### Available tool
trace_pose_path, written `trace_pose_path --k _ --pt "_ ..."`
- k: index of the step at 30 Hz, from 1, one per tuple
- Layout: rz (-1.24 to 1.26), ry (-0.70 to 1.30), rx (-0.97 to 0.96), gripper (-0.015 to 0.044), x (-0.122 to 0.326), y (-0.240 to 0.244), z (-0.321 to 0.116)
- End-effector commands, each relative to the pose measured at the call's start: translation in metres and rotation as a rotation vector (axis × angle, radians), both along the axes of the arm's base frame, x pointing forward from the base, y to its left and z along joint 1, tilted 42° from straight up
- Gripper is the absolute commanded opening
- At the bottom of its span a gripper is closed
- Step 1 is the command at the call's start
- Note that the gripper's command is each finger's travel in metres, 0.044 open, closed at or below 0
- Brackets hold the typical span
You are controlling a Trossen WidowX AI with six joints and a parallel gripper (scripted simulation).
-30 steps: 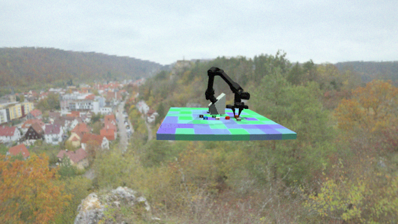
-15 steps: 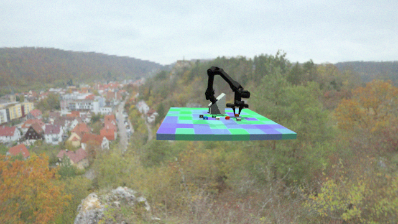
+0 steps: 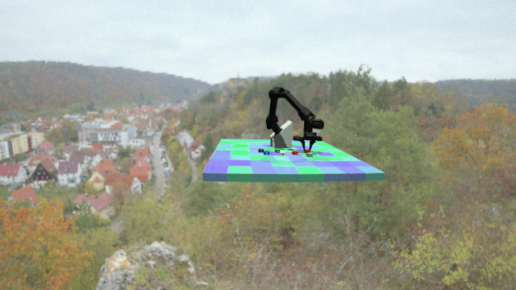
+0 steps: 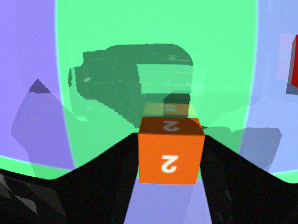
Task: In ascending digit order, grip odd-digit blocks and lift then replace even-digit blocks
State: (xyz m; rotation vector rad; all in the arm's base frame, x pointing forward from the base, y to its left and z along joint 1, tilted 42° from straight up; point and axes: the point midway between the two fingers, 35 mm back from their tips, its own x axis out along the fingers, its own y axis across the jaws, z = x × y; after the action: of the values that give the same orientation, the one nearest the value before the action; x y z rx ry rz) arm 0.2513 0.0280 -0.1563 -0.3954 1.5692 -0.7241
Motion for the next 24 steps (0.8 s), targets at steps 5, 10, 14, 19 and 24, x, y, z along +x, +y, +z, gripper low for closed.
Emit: trace_pose_path --k 5,10,14,19,24 --pt "0.006 0.006 -0.004 0.0120 -0.001 -0.002 -0.002" --pt "0.006 0.006 -0.004 0.0199 -0.001 -0.002 -0.002" --pt "0.006 0.006 -0.004 0.0304 -0.001 -0.002 -0.002" --pt "0.006 0.006 -0.004 0.0400 -0.001 -0.002 -0.002" --pt "0.006 0.006 -0.002 0.0400 0.004 0.020 0.023"
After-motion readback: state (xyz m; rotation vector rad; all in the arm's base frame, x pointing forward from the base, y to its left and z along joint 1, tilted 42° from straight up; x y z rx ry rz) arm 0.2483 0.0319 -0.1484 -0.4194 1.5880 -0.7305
